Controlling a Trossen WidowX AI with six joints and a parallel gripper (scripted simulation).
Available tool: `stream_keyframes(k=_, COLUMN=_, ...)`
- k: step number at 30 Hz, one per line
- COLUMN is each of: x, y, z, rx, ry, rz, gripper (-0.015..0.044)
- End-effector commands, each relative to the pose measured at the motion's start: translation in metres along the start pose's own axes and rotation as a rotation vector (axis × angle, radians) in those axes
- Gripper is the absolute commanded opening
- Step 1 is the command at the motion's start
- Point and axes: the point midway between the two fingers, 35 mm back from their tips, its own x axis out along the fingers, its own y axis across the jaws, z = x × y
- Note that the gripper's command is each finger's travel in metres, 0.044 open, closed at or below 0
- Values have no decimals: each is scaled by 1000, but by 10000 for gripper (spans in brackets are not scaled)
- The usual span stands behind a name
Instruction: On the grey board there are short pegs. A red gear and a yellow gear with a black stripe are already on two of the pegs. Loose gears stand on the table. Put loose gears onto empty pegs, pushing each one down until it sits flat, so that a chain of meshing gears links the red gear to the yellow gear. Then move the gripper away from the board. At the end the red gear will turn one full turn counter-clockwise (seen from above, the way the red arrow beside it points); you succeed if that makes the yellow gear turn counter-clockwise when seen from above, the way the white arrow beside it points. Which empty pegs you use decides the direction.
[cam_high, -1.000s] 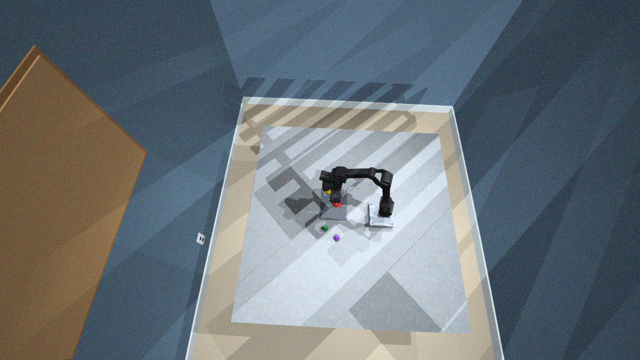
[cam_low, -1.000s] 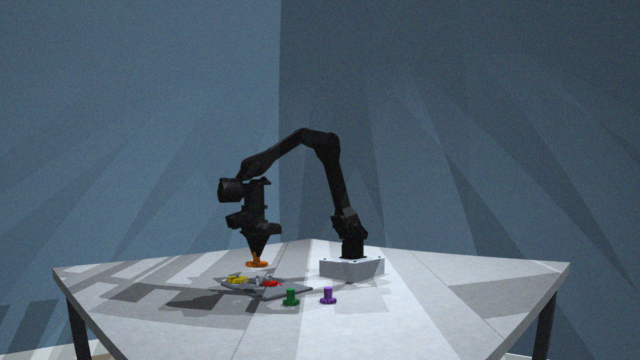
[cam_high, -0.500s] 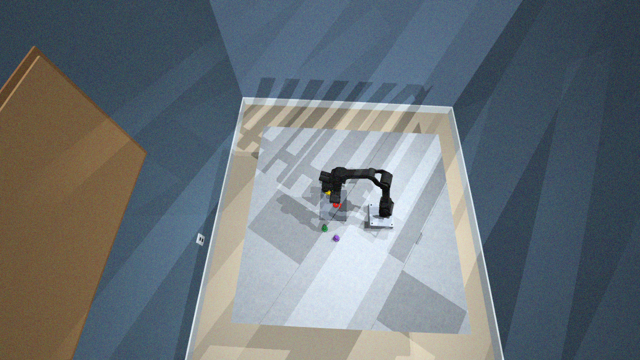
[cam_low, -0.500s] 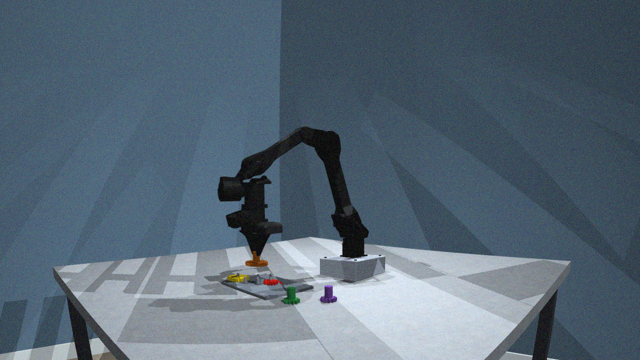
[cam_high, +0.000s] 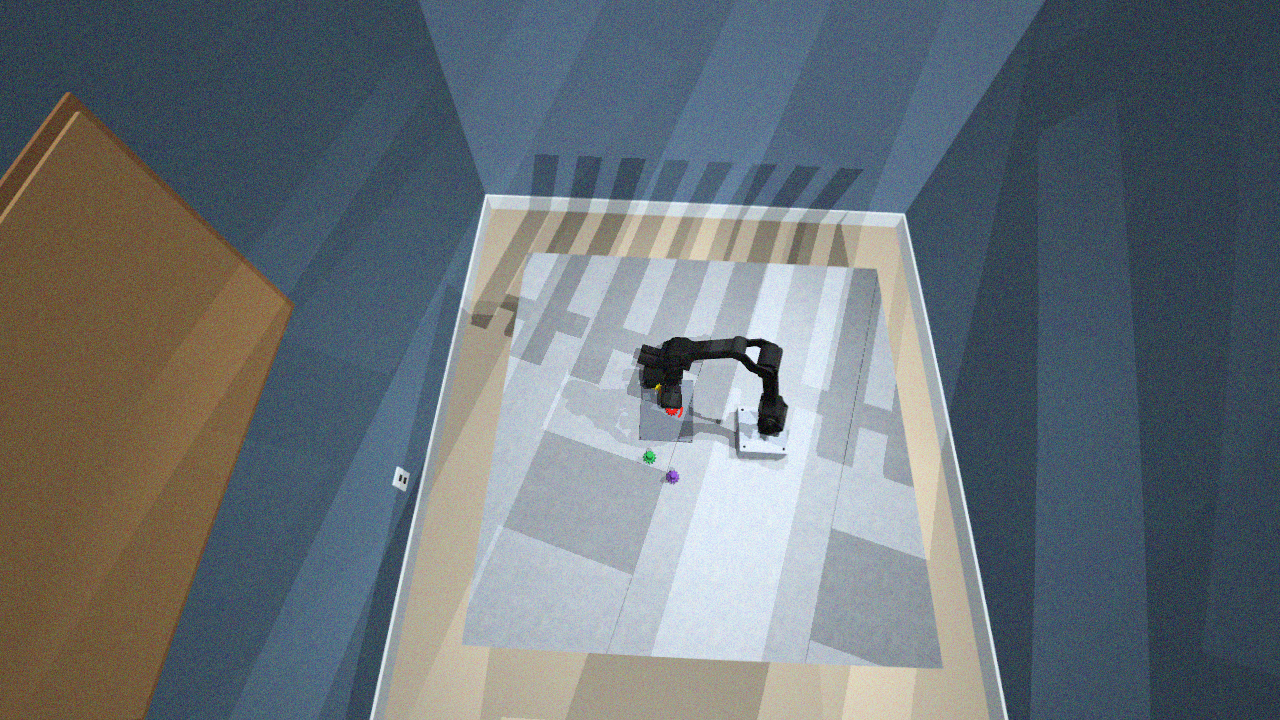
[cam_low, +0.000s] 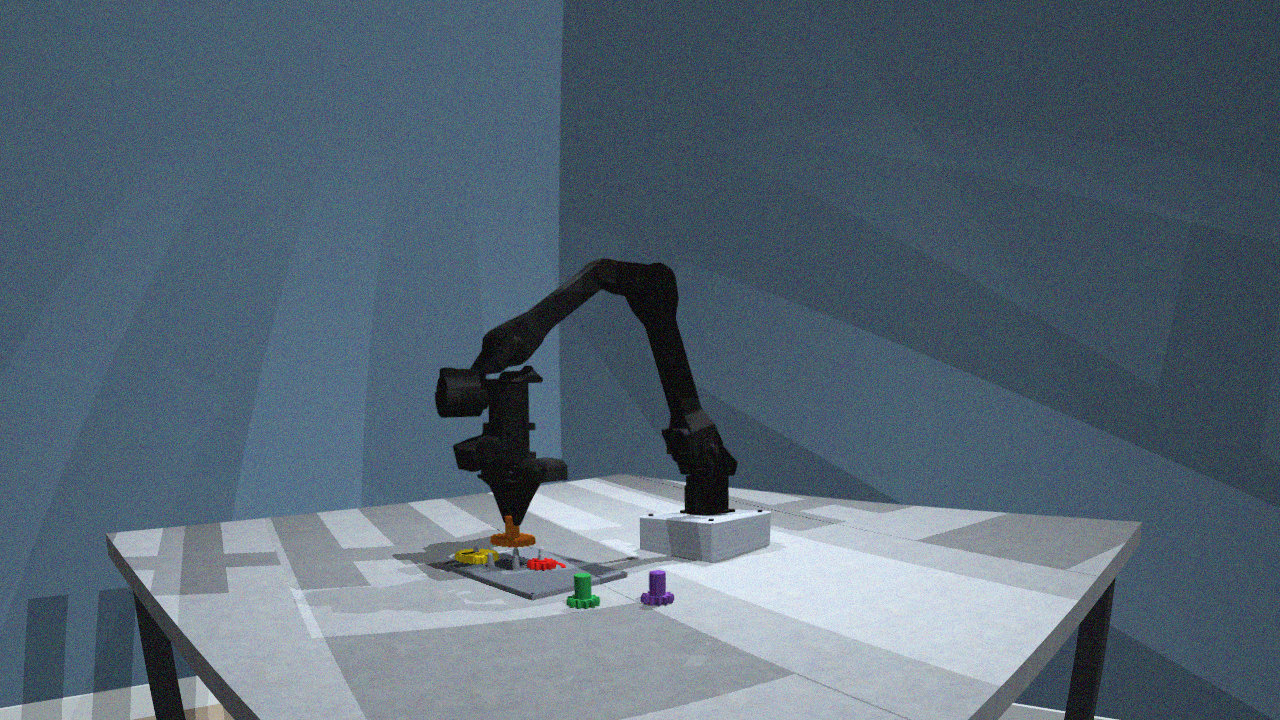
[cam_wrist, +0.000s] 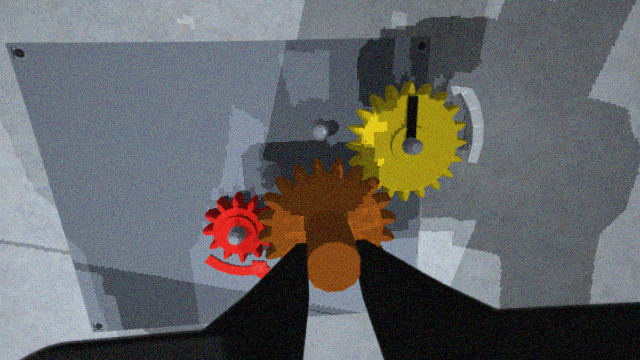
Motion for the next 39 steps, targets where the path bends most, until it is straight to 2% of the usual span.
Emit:
stream_keyframes(k=1, x=8, y=0, z=-3, rx=34, ry=12, rz=-1, gripper=0)
stream_keyframes(k=14, x=28, y=0, z=-4, rx=245, ry=12, rz=-3, gripper=0)
stream_keyframes(k=20, x=23, y=0, z=-3, rx=246, ry=12, rz=-3, gripper=0)
stream_keyframes(k=39, x=15, y=0, z=-4, rx=-35, ry=12, rz=-1, gripper=0)
